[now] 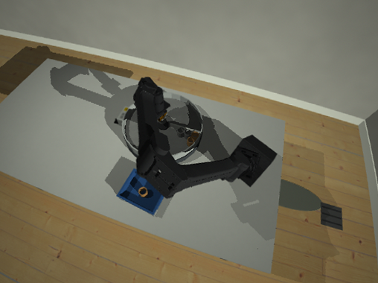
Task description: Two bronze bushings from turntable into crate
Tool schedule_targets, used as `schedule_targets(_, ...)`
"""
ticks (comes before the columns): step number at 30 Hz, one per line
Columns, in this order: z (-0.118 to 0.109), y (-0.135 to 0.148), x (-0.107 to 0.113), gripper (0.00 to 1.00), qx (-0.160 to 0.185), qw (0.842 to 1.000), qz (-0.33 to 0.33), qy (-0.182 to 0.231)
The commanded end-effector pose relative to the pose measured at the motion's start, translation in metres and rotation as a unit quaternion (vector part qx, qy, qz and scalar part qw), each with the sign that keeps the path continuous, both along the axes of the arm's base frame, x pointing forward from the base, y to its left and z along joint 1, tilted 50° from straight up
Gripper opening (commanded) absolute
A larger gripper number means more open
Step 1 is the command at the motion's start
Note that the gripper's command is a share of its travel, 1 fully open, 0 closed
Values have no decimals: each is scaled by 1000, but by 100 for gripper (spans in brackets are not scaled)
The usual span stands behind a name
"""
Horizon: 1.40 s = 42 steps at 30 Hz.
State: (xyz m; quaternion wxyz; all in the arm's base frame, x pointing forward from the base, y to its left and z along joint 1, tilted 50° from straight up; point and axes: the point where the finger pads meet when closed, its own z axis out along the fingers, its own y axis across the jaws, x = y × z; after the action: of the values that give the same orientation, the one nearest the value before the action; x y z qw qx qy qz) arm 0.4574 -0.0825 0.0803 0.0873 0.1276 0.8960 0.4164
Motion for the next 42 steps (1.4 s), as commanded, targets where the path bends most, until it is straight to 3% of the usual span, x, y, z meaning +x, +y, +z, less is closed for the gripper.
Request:
schedule_targets(1, 2, -19, 9, 0, -6, 1000, -11, -14)
schedule_targets(42, 3, -22, 12, 0, -9, 1000, -11, -18)
